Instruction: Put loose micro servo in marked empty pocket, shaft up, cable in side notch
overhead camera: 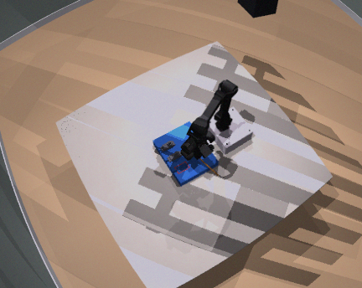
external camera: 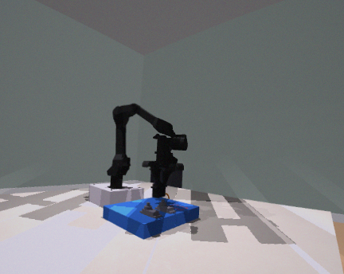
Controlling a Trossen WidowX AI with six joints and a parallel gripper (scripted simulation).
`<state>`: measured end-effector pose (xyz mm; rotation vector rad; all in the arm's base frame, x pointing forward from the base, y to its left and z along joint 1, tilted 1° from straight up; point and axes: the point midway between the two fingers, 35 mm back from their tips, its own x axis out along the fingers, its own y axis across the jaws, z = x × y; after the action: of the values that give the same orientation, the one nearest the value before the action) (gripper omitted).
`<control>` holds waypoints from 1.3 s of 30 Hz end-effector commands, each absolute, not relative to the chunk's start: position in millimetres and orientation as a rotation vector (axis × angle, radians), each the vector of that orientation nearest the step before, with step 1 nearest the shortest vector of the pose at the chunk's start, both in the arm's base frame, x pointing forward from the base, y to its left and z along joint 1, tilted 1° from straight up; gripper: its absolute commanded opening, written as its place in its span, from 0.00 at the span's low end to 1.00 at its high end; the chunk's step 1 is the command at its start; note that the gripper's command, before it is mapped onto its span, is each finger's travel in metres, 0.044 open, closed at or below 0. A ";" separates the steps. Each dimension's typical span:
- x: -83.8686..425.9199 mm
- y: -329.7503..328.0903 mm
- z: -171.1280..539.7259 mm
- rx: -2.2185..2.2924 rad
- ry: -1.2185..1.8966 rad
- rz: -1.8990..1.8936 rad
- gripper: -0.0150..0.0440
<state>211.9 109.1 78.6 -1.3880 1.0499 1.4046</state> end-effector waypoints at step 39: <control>214.0 110.3 80.5 -0.298 1.529 0.335 0.25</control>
<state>212.0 109.2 78.7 -0.3679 1.5249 0.4008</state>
